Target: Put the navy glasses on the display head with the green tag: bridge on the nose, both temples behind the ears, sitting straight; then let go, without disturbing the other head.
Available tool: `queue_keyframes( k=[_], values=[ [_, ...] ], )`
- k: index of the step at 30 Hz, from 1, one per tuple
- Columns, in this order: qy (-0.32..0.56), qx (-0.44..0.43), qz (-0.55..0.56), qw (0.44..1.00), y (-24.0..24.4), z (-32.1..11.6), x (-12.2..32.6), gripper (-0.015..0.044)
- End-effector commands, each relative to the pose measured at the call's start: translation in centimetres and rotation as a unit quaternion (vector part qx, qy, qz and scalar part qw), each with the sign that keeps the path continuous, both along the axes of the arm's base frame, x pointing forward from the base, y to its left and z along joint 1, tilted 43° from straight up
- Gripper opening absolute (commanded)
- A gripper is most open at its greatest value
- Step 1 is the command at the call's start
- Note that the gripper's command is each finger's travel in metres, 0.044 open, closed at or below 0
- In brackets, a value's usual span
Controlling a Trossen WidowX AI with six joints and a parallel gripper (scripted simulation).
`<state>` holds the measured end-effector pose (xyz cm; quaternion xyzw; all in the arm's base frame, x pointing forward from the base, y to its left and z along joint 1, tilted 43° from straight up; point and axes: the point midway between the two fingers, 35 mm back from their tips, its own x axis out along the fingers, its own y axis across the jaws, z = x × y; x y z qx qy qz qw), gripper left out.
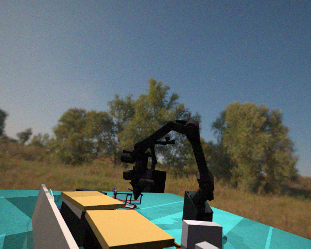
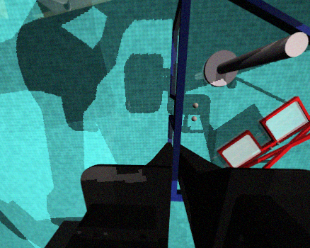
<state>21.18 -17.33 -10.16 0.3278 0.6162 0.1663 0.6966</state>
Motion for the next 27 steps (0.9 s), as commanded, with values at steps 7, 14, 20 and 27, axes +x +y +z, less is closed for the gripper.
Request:
queue_keyframes(
  k=[7, 14, 20, 27],
  values=[
    [0.003, 0.004, 0.002, 1.0, 0.7, 0.0, -0.7, 0.0],
    [0.004, 0.004, 0.002, 1.0, 0.8, 0.1, -1.1, 0.0],
    [0.004, 0.004, 0.002, 1.0, 1.0, 0.2, -1.4, 0.0],
    [0.004, 0.004, 0.002, 1.0, 1.2, 0.2, -1.7, 0.0]
  ],
)
